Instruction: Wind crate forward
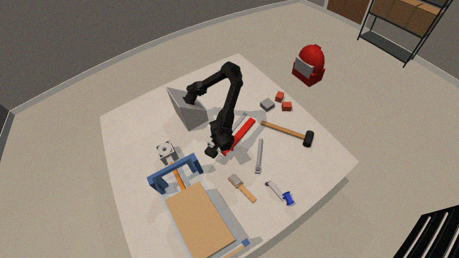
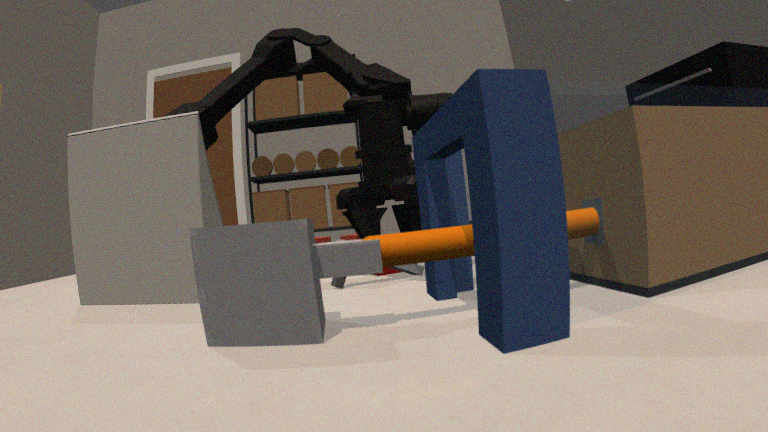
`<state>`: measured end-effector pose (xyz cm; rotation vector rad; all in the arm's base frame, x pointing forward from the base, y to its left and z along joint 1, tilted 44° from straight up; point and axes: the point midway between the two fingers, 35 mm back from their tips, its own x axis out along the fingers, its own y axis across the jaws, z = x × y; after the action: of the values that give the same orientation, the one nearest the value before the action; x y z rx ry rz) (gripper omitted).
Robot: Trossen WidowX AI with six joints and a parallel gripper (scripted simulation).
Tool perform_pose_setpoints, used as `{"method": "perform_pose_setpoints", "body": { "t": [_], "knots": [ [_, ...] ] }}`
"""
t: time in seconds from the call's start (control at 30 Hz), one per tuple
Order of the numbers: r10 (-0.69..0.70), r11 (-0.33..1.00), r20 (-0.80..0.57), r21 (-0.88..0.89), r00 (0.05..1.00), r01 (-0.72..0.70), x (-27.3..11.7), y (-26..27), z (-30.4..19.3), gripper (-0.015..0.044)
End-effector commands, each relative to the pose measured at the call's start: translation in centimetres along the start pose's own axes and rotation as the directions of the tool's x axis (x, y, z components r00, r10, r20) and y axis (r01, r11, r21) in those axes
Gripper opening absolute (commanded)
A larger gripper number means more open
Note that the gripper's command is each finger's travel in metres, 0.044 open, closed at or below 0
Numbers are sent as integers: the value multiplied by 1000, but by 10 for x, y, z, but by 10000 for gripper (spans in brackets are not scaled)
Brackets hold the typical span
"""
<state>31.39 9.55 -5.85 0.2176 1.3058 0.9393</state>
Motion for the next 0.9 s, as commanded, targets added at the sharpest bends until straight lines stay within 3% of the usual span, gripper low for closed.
{"method": "perform_pose_setpoints", "body": {
  "t": [0.0, 0.37, 0.77, 0.87],
  "knots": [
    [5, 1000, -1, 11, 1000, -5, 5, 0, -3, 440],
    [6, 1000, 0, 11, 1000, -6, 18, 1, -3, 440],
    [-1, 1000, 3, 1, 1000, 1, 14, 0, 0, 125],
    [-1, 1000, 3, 1, 1000, 1, 14, 0, 0, 105]
  ]
}}
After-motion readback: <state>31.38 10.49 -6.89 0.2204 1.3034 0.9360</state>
